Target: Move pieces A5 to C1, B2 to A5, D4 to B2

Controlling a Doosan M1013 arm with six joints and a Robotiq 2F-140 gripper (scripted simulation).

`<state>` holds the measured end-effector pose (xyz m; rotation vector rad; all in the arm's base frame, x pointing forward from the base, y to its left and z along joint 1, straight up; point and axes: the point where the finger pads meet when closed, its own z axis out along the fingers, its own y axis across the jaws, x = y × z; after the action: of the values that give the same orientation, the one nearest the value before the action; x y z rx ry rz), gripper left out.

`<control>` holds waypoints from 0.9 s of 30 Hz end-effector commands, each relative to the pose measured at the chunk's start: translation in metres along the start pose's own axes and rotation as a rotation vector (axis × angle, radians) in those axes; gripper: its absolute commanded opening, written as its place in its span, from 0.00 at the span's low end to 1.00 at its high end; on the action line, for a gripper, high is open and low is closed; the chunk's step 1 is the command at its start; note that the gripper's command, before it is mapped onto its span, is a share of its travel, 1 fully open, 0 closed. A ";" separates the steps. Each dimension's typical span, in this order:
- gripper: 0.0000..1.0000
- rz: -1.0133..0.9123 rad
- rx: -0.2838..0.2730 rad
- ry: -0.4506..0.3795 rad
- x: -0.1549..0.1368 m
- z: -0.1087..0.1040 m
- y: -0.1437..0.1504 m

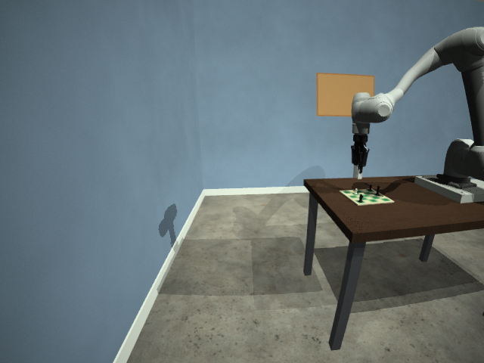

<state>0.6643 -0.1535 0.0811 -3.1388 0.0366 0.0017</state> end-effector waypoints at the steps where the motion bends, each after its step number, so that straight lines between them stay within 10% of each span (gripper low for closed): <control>1: 0.20 0.000 0.000 0.000 0.000 0.000 0.000; 27: 0.20 0.000 0.000 0.000 0.000 0.014 0.000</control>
<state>0.6644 -0.1534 0.0669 -3.1390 0.0370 0.0018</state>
